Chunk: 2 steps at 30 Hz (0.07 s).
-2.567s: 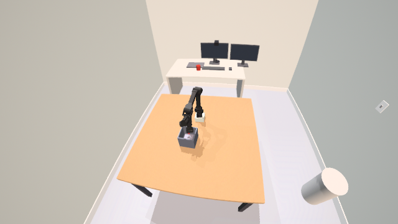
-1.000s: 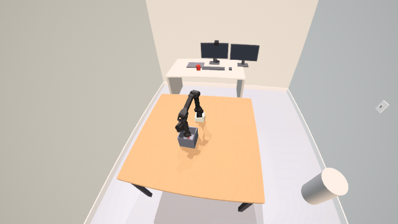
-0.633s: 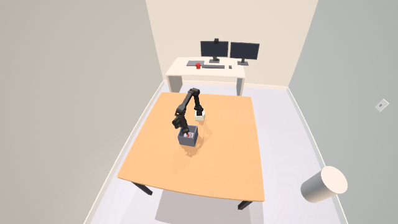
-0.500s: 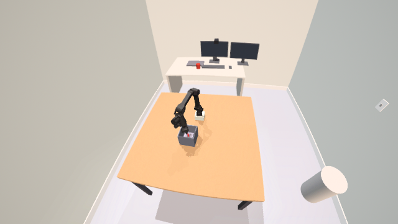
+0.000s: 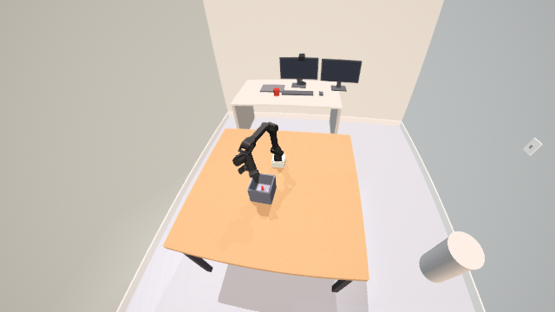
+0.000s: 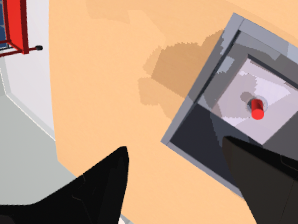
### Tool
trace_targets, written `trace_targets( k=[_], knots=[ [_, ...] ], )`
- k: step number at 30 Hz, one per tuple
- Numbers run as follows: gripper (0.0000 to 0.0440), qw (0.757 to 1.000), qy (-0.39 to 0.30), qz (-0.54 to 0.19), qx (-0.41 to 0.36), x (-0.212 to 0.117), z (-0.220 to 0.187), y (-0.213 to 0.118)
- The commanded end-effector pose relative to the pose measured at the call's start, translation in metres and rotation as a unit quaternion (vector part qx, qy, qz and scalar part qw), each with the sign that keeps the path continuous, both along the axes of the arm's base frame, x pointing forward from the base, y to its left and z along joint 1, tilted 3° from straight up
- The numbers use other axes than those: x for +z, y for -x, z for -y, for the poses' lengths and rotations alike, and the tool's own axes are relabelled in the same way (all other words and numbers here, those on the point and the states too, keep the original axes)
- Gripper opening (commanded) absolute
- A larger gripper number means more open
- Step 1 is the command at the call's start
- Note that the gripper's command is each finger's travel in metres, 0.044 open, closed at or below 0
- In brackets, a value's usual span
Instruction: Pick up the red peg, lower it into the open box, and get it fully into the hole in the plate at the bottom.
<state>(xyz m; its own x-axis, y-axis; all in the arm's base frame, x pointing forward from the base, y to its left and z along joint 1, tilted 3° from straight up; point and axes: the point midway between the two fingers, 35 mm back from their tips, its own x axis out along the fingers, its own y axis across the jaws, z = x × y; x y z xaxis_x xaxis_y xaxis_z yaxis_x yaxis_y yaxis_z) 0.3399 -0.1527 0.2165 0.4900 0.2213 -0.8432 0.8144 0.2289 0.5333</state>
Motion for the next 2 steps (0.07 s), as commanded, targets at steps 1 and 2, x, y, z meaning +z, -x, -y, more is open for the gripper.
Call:
trace_targets(
  k=[1,2],
  knots=[
    [0.0289,0.999,0.011,0.036,0.01,0.0266,0.0034,-0.0013],
    [0.0291,0.999,0.013,0.045,0.012,0.0331,0.0043,-0.0013]
  ],
)
